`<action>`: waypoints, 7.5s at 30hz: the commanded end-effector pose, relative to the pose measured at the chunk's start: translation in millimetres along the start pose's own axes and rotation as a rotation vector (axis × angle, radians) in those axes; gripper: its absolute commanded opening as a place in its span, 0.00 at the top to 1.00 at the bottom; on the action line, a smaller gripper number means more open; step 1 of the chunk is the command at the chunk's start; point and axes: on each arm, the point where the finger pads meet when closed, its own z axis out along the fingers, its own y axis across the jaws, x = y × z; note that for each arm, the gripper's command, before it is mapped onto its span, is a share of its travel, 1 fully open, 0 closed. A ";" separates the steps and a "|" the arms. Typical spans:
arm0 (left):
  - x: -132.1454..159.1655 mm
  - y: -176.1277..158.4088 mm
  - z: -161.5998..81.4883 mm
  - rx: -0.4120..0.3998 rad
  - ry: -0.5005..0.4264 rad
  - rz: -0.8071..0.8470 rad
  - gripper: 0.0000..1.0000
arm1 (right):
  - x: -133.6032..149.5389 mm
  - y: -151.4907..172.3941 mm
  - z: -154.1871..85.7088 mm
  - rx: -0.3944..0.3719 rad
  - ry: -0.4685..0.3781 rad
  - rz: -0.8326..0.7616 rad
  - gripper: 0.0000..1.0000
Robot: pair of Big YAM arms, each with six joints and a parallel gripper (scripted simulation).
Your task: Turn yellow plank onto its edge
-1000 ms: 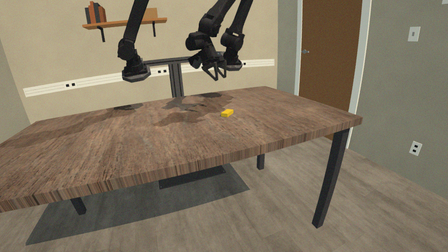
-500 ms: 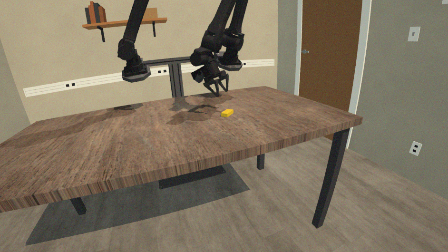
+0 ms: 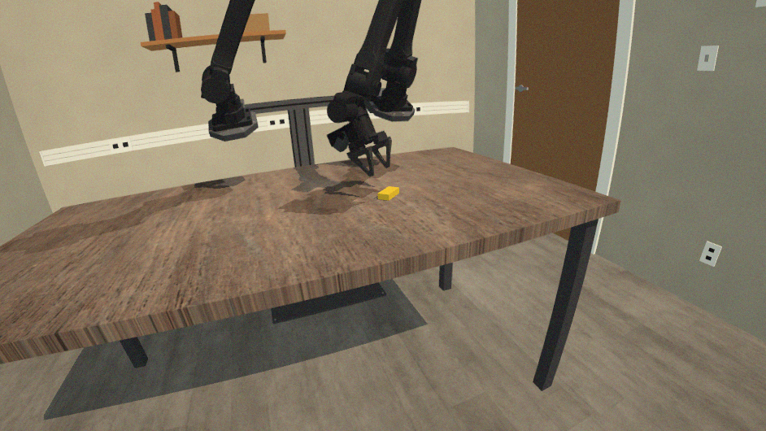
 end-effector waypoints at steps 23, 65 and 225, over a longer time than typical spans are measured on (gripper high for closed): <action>-0.9 1.3 35.3 -0.001 -0.002 0.012 0.00 | -37.9 -5.4 -5.0 0.006 -0.056 -0.010 0.00; -2.9 0.5 36.2 0.000 -0.003 0.010 0.00 | -37.9 -5.4 -5.0 0.006 -0.056 -0.010 0.00; 20.9 6.4 15.0 0.201 0.001 -0.515 0.34 | -37.9 -5.4 -5.0 0.006 -0.056 -0.010 0.00</action>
